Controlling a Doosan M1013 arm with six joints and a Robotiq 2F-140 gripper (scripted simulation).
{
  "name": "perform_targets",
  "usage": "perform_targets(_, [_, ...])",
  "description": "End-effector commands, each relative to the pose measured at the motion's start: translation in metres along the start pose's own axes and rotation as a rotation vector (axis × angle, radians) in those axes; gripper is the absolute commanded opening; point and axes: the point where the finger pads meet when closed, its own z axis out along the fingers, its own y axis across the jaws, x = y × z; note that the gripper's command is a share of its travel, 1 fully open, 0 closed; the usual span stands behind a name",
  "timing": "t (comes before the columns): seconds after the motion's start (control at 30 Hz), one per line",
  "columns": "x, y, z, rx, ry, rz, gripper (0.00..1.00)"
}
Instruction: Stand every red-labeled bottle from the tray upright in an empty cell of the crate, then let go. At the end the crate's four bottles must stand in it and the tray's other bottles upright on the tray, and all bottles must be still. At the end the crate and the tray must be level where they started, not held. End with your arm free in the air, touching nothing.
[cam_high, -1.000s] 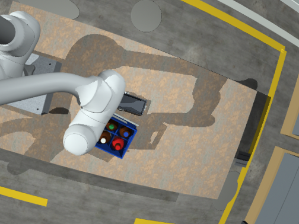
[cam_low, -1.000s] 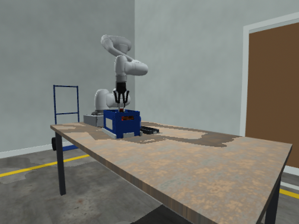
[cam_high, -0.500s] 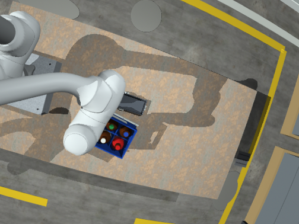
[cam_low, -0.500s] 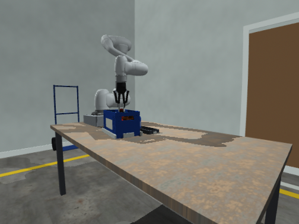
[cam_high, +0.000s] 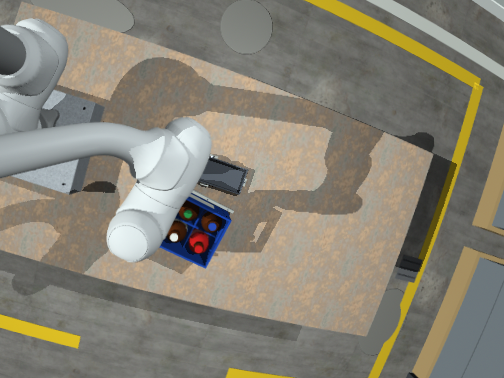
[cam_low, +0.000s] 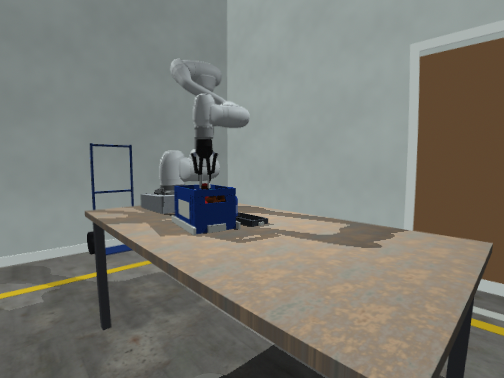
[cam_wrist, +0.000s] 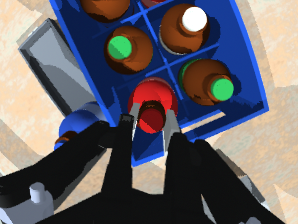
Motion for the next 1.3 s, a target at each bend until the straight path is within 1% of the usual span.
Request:
perform_targets(0.0, [0.0, 0.0, -0.0001, 0.0, 0.0, 0.0, 0.0])
perform_targets(1.27, [0.0, 0.0, 0.004, 0.0, 0.0, 0.0, 0.0])
